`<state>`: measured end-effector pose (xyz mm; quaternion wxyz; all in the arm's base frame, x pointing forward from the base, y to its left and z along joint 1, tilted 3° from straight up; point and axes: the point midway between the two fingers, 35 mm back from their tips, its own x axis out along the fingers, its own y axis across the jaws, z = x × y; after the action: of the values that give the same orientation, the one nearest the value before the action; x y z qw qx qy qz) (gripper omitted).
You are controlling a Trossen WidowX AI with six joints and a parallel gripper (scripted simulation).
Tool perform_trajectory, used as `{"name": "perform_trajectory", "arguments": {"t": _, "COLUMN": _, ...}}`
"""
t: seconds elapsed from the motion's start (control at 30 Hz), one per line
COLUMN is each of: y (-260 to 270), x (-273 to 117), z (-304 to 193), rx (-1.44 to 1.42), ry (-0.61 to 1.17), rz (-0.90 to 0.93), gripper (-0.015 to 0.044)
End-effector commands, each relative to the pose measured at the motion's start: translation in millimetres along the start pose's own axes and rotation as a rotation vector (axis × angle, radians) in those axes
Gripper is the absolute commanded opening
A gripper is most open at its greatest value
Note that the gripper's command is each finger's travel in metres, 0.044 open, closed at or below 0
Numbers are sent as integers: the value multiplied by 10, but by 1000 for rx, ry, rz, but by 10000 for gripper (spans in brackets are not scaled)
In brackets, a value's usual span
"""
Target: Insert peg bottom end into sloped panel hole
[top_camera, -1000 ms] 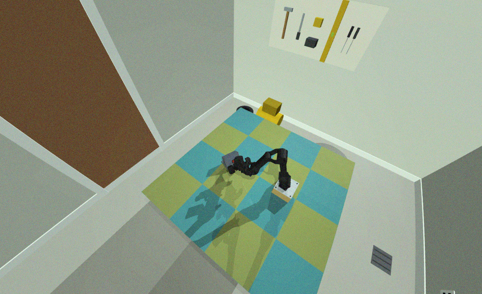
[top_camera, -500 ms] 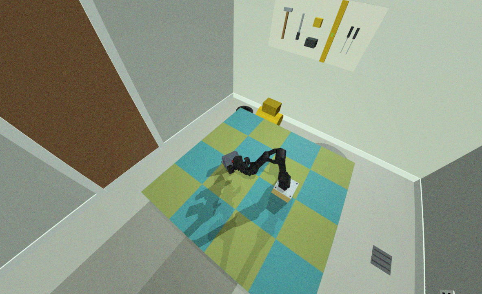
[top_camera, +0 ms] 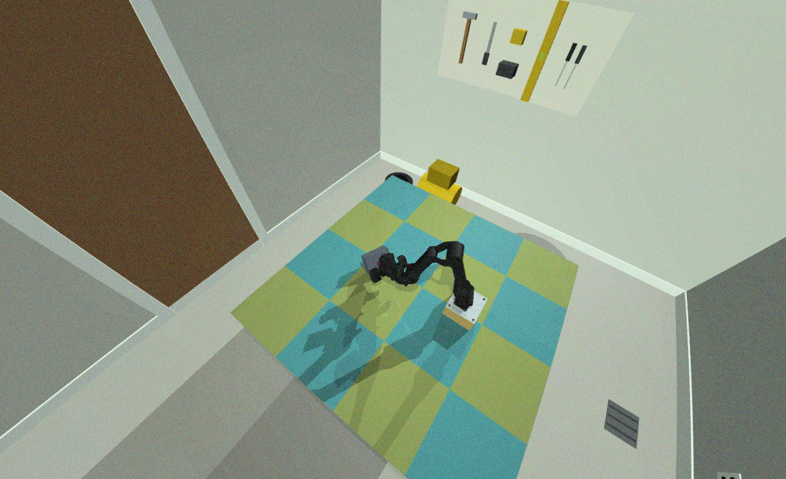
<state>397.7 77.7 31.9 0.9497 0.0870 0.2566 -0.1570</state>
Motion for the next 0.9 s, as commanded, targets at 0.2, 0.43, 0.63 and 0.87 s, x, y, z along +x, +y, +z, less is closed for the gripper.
{"name": "perform_trajectory", "arguments": {"t": 0.2, "y": 10, "x": 53, "z": -17, "rx": -3, "ry": 1, "rz": 1, "gripper": 0}}
{"name": "perform_trajectory", "arguments": {"t": 0.43, "y": 5, "x": 37, "z": -2, "rx": 1, "ry": -2, "rz": 1, "gripper": 0}}
{"name": "perform_trajectory", "arguments": {"t": 0.63, "y": 5, "x": 37, "z": -2, "rx": 1, "ry": -2, "rz": 1, "gripper": 53}}
{"name": "perform_trajectory", "arguments": {"t": 0.87, "y": 5, "x": 37, "z": -2, "rx": 1, "ry": -2, "rz": 1, "gripper": 236}}
